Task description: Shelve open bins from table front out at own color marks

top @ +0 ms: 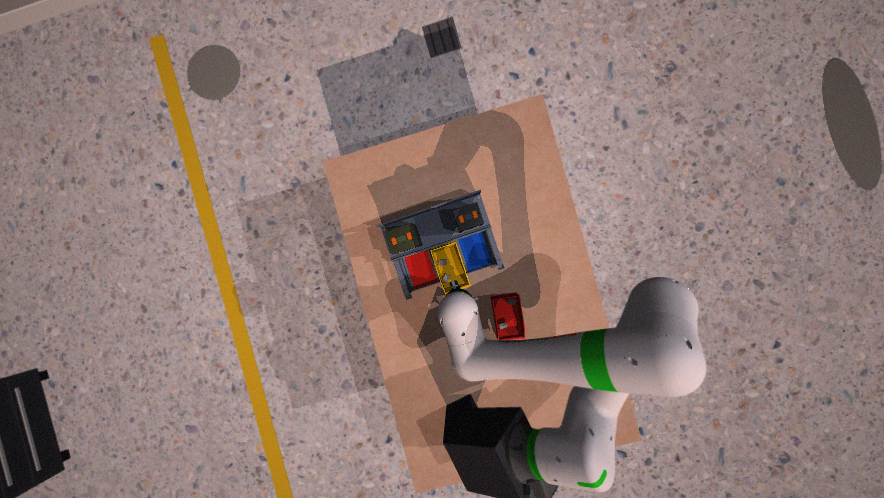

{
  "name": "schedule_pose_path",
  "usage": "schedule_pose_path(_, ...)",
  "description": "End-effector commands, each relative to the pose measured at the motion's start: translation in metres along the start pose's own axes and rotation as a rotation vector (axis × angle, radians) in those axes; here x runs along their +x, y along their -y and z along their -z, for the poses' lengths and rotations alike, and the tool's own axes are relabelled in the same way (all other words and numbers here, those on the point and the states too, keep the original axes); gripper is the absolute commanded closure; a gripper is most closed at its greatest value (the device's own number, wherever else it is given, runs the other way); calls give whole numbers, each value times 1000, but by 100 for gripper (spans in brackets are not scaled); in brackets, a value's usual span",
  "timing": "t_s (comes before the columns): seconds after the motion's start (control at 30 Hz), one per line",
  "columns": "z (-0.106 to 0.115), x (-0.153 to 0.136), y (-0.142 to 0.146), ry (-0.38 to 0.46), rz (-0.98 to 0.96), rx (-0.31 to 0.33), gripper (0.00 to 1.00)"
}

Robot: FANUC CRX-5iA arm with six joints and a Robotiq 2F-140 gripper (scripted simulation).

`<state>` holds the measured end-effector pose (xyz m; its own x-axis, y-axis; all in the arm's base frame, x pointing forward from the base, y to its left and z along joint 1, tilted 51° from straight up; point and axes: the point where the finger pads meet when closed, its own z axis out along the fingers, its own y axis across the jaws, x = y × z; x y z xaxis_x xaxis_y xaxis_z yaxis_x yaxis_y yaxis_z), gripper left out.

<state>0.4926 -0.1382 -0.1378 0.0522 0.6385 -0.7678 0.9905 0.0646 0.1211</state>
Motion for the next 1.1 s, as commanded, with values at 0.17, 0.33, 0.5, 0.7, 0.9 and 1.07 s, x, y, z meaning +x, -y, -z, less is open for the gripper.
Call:
schedule_pose_path(0.17,0,0,-3,0,0,0,100)
schedule_pose_path(0.33,0,0,-5,0,0,0,100)
schedule_pose_path(0.5,0,0,-6,0,0,0,100)
schedule_pose_path(0.7,0,0,-10,0,0,0,100)
schedule_pose_path(0.9,0,0,-13,0,0,0,100)
schedule_pose_path(1.07,0,0,-15,0,0,0,100)
